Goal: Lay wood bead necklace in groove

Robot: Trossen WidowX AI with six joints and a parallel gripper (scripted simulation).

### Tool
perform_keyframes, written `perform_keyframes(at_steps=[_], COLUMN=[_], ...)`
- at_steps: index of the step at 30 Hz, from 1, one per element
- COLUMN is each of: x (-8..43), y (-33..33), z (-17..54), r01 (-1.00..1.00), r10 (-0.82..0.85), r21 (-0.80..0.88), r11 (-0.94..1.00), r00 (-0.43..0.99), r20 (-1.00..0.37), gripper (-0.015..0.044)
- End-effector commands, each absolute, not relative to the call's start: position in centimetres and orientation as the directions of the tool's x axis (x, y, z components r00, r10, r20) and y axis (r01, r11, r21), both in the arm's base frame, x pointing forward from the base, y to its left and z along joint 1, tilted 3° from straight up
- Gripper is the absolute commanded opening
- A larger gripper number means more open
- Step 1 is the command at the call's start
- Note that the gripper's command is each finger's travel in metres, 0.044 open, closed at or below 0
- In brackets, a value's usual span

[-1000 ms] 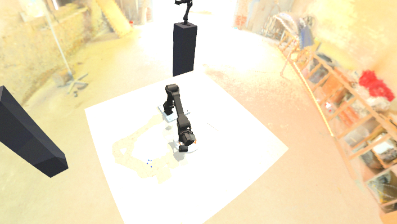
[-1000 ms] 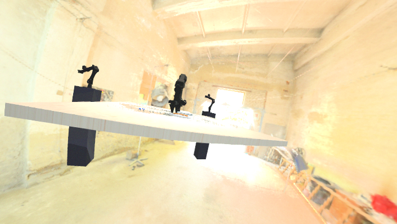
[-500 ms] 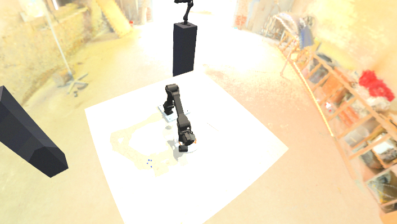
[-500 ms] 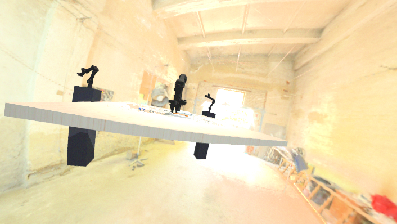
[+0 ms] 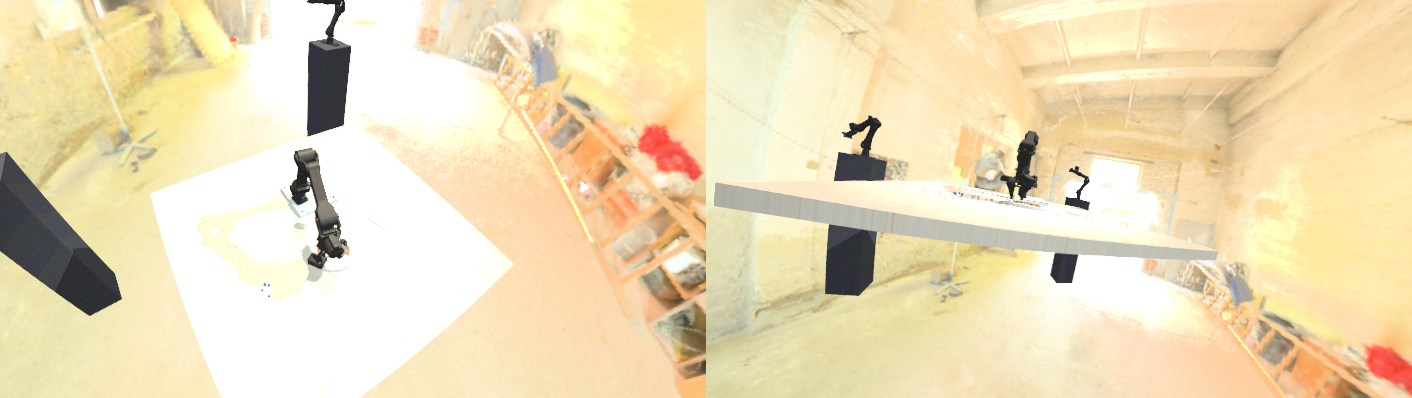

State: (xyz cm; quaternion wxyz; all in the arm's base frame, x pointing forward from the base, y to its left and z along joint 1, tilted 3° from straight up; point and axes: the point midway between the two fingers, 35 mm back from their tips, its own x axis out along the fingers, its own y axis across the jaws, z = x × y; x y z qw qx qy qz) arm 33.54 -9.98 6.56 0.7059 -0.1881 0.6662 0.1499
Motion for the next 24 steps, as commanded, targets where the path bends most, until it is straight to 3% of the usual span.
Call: perform_keyframes(at_steps=[1, 9, 18, 24], x=[33.7, 33.5, 33.3, 33.3], y=[-9.6, -9.1, -8.9, -8.8], z=[7.7, 8.7, 9.3, 9.3], r01=[0.086, 0.707, 0.95, 0.952], r10=[-0.037, -0.037, -0.036, -0.036], r21=[-0.03, 0.03, 0.064, 0.064], r11=[0.996, 0.706, 0.306, 0.298], r00=[0.079, 0.079, 0.079, 0.079], r20=[-0.996, -0.996, -0.996, -0.996], gripper=[0.012, 0.012, 0.012, 0.012])
